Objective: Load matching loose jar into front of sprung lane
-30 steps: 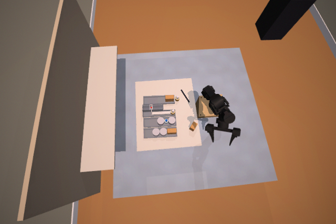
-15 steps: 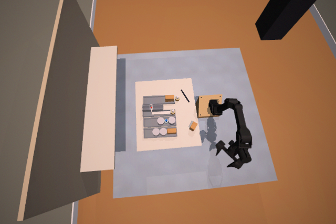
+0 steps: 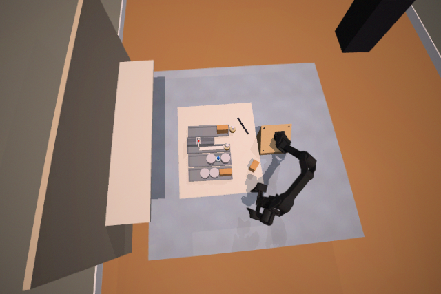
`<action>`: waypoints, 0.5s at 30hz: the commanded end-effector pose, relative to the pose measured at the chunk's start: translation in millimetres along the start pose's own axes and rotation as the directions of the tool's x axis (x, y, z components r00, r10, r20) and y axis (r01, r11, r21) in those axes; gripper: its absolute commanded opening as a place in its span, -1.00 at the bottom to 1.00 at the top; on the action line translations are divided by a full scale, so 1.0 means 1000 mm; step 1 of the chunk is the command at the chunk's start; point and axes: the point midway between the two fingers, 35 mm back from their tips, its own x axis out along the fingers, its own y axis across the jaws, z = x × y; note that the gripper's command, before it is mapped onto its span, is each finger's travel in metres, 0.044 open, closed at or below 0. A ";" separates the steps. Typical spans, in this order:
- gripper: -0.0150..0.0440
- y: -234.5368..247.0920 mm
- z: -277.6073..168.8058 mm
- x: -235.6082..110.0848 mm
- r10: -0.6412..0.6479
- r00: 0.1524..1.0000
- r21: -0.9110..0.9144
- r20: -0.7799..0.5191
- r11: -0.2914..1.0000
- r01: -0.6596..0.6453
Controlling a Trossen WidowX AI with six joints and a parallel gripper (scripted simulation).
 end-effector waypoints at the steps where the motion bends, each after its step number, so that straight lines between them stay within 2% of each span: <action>1: 1.00 0.027 -0.032 0.049 0.114 0.993 0.238 0.021 0.964 -0.116; 5: 1.00 0.070 -0.072 0.094 0.245 0.967 0.490 0.069 0.836 -0.247; 8: 1.00 0.109 -0.099 0.120 0.316 0.941 0.655 0.123 0.687 -0.316; 15: 1.00 0.216 -0.149 0.161 0.381 0.875 0.909 0.298 0.165 -0.382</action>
